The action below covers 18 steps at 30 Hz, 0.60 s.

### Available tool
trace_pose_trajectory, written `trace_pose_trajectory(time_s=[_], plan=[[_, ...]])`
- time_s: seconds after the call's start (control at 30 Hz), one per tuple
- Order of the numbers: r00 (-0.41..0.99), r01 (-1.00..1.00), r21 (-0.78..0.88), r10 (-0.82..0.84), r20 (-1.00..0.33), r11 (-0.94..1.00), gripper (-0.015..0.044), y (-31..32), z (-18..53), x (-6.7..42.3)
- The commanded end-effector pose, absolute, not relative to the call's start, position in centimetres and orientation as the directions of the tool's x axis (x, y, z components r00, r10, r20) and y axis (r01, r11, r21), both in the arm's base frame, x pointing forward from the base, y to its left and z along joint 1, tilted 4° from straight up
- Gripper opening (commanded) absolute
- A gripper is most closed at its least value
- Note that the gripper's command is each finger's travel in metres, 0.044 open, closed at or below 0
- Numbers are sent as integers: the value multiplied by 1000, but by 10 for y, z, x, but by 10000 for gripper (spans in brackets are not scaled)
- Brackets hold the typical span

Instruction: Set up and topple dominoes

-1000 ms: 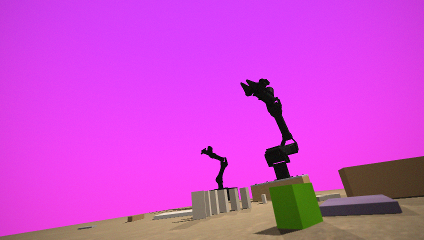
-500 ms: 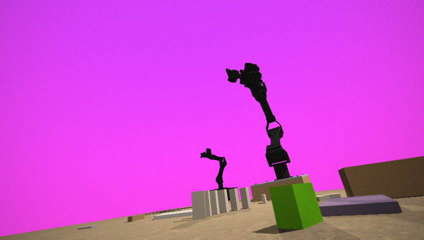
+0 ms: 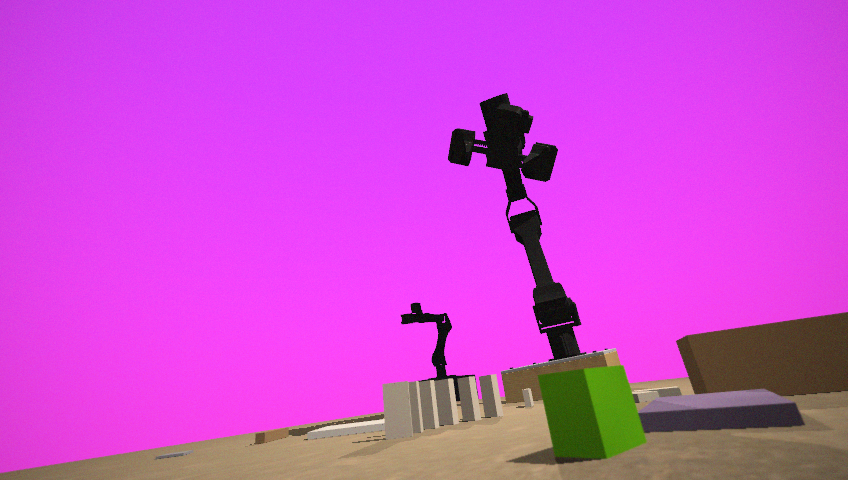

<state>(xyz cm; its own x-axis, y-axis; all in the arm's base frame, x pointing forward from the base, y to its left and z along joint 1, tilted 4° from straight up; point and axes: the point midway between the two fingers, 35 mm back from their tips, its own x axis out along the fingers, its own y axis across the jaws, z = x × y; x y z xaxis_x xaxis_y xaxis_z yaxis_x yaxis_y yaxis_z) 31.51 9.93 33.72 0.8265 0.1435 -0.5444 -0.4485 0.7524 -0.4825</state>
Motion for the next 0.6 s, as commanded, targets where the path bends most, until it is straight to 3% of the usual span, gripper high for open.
trace_pose_trajectory(time_s=[0.0, 0.2, 0.4, 0.57], plan=[[686, -564, -392, 148, -712, 727, 440, 131, 275, 337], [427, -671, -244, 96, -899, 701, 440, 167, 176, 348], [131, -705, -99, -8, -991, 702, 440, 188, 76, 333], [92, -705, -82, -25, -995, 704, 440, 192, 64, 329]])
